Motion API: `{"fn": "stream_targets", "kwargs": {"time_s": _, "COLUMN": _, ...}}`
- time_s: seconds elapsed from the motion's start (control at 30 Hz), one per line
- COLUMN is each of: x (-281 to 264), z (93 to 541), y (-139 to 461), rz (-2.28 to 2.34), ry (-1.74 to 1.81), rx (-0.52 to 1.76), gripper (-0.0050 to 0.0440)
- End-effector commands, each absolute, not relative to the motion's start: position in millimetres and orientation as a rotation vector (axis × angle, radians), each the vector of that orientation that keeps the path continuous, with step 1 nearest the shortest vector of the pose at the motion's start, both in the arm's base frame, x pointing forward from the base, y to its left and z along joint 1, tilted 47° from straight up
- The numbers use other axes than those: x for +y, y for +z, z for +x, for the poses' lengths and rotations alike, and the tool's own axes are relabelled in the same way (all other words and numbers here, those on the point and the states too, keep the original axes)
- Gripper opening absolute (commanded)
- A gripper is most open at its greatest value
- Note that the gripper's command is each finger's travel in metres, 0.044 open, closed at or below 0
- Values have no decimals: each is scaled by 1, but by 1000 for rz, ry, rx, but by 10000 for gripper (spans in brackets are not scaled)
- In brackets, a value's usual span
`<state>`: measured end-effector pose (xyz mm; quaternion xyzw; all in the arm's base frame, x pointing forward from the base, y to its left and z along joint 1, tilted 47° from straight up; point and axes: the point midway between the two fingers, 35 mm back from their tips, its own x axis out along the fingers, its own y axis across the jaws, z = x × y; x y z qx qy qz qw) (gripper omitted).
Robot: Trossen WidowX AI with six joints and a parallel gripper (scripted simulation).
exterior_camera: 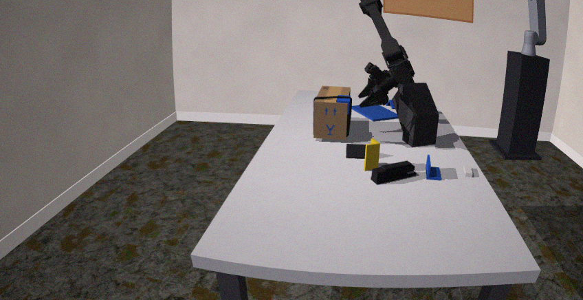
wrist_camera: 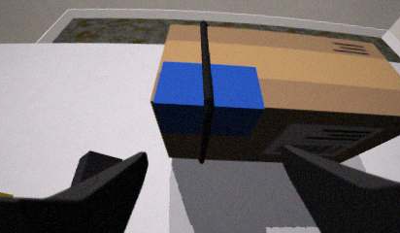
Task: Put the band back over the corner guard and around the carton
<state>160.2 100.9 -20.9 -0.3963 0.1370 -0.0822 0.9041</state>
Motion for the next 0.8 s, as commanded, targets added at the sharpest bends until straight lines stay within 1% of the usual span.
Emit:
{"fn": "stream_targets", "kwargs": {"time_s": 0.0, "x": 94, "z": 162, "y": -25, "rz": -837, "ry": -160, "rx": 287, "gripper": 440}}
{"fn": "stream_targets", "kwargs": {"time_s": 0.77, "x": 83, "z": 169, "y": -30, "rz": -830, "ry": -167, "rx": 263, "gripper": 440}}
